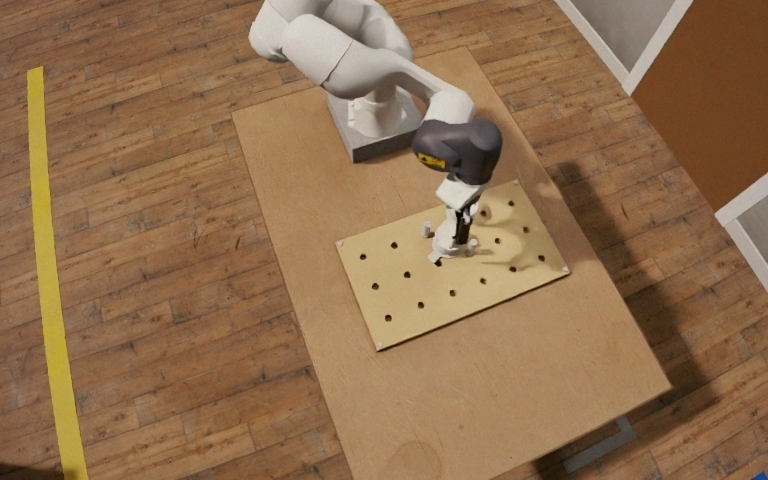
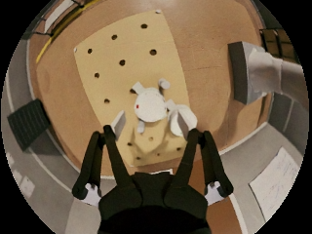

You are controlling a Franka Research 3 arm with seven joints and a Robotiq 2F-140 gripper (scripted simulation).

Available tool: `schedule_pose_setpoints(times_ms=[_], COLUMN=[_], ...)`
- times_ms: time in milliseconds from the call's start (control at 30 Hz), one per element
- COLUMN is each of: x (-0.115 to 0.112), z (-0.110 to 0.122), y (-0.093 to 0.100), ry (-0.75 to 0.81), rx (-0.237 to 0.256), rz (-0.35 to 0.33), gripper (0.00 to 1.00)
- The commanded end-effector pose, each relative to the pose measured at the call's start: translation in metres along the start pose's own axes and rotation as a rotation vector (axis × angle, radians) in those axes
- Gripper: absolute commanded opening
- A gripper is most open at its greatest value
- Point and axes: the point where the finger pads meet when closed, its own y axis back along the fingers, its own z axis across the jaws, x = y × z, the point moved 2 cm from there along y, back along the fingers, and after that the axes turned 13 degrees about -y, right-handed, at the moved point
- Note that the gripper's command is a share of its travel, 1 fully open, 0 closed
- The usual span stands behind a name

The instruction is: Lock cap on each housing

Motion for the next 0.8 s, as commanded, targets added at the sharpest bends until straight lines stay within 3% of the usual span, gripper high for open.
schedule_pose_setpoints(times_ms=[0, 767], x=[-0.002, -0.002], z=[0.000, -0.001], y=[-0.003, -0.029], ry=[0.002, 0.002], rx=[0.003, 0.003], rz=[-0.004, -0.004], gripper=[0.78, 0.78])
